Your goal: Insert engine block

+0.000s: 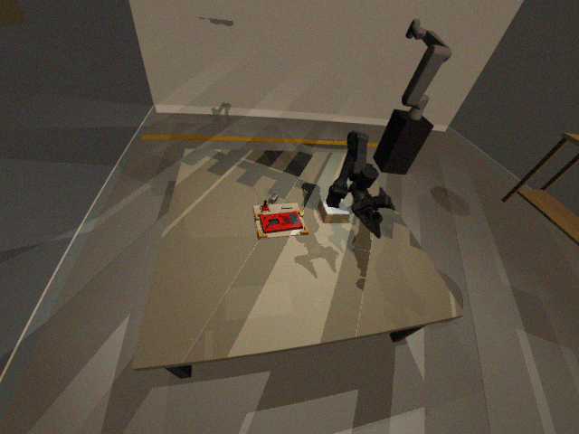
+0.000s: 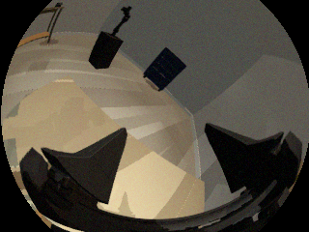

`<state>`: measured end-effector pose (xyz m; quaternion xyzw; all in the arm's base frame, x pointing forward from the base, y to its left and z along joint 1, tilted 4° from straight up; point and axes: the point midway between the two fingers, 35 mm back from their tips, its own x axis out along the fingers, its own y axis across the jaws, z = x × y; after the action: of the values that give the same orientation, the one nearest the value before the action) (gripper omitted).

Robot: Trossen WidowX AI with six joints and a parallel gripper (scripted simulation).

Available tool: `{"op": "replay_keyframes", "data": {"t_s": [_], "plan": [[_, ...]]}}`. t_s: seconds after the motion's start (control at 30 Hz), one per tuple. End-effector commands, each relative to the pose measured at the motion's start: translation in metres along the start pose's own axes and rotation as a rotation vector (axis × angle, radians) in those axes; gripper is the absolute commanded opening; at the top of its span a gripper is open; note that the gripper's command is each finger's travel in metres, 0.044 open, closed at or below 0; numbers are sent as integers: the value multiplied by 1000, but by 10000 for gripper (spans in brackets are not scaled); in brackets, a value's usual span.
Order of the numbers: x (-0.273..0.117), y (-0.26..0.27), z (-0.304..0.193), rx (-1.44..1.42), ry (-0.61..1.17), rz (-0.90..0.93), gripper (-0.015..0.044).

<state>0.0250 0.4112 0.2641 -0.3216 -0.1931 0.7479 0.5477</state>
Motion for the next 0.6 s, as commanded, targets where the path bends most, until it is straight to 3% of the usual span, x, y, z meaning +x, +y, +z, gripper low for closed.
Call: {"op": "replay_keyframes", "data": {"t_s": [0.0, 0.57], "plan": [[-1, -10, -20, 106, 60, -20, 440], [-26, -43, -111, 581, 303, -153, 440]]}}
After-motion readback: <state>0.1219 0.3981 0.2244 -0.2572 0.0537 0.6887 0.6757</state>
